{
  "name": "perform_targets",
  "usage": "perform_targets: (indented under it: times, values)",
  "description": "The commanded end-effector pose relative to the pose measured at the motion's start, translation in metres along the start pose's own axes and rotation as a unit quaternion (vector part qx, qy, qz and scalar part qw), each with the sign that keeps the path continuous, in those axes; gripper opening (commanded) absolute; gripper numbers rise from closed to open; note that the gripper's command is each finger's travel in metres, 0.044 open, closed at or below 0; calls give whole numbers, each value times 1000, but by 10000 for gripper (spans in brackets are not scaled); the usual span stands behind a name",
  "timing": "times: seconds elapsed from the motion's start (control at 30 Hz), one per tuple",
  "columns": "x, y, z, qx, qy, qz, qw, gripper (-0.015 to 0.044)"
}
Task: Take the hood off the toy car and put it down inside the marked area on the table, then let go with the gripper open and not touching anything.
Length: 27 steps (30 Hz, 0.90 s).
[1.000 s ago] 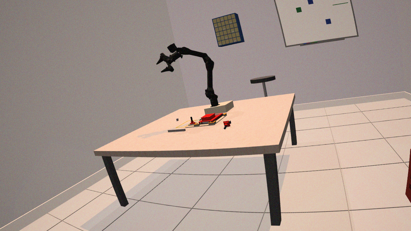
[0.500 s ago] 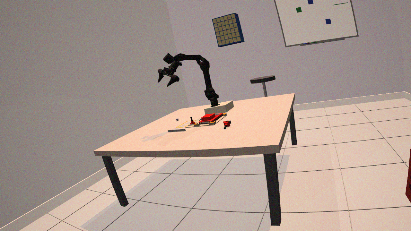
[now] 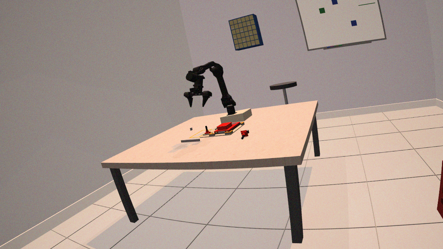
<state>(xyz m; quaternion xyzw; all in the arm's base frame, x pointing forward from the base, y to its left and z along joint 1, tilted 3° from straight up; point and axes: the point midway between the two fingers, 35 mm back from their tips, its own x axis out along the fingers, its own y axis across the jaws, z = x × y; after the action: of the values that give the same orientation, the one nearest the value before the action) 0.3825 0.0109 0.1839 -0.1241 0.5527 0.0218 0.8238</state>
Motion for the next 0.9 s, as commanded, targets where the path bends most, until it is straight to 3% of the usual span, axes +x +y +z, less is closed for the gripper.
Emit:
perform_targets:
  times: [0.0,0.3,0.87]
  values:
    - [24,46,-17,9,56,35,998,440]
    - [54,140,-72,30,179,65,981,440]
    - [61,142,-76,30,182,65,981,440]
